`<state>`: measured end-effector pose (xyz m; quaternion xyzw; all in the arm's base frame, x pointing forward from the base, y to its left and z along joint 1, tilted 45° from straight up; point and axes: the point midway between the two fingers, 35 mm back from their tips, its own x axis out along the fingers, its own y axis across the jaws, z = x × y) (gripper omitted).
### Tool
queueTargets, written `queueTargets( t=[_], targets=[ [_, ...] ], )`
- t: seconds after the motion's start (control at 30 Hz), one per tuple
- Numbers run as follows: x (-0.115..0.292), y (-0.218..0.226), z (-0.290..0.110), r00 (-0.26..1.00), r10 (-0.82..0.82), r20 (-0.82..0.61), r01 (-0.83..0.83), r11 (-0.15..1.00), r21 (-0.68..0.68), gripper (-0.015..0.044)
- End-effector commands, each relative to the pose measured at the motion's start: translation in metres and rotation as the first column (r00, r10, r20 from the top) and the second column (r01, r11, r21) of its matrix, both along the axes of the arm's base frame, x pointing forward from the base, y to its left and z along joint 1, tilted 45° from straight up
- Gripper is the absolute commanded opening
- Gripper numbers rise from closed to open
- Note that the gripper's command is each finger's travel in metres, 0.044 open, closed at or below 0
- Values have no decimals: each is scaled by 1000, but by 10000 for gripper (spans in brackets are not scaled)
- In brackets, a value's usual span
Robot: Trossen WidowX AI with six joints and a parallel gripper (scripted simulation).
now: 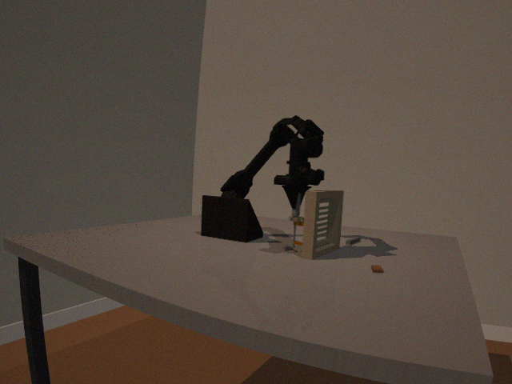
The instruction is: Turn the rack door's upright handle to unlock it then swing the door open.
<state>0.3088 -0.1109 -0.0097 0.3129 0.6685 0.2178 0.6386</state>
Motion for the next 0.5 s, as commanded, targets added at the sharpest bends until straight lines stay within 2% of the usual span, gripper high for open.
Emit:
queueTargets(
  t=[0.0, 0.2, 0.47],
  targets=[
    [1, -1, 1, 1000, -3, 4, 3, 1000, -5, 22],
    [1, -1, 1, 999, -27, -18, 26, 1000, -5, 14],
    [1, -1, 1, 914, -295, -278, 295, 955, -42, 14]
  ],
)
